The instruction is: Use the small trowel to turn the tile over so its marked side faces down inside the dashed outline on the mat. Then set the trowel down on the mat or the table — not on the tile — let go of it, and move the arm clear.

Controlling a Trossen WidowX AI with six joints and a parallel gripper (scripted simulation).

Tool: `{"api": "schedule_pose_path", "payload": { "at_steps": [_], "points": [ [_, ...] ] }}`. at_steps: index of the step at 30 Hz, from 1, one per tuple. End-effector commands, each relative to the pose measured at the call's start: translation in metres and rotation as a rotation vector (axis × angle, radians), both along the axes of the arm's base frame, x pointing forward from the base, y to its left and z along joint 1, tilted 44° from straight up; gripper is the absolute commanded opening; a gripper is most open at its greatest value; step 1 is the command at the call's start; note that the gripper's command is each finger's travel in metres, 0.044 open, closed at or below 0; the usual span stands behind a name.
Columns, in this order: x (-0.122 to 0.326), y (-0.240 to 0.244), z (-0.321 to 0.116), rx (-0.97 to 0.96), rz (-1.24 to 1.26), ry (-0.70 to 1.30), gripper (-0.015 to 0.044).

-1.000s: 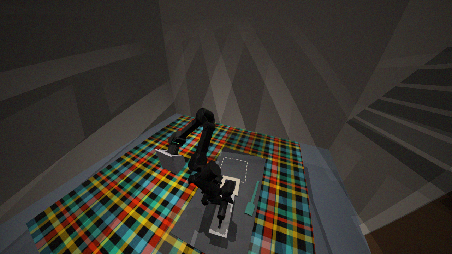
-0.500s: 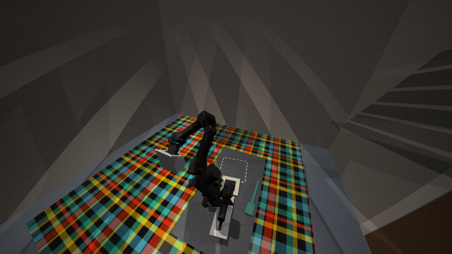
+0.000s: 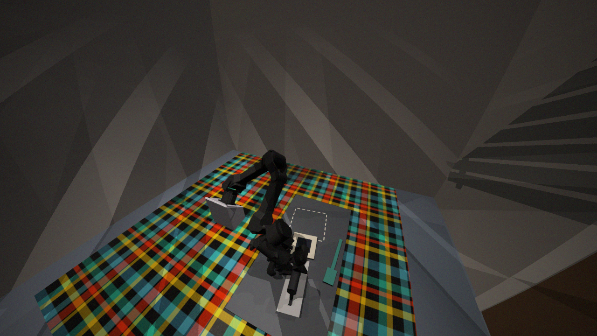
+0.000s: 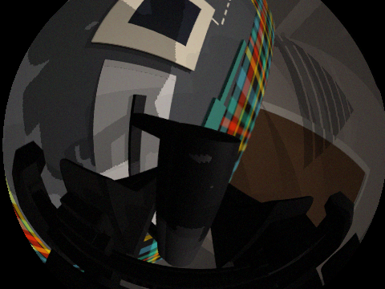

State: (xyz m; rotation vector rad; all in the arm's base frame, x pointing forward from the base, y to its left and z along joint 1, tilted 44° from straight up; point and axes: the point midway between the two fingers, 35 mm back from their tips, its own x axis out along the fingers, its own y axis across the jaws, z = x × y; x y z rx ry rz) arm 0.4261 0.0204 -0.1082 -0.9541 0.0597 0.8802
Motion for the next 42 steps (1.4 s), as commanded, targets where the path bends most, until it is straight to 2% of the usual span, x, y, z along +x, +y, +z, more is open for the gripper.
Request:
{"api": "schedule_pose_path", "payload": {
  "at_steps": [1, 30, 42],
  "points": [
    [0.0, 0.004, 0.004, -0.004, -0.002, -0.005, 0.0],
    [-0.016, 0.036, 0.035, -0.001, -0.001, -0.003, 0.0],
    [-0.012, 0.02, 0.05, 0.096, 0.012, 0.028, 0.0]
  ]
}}
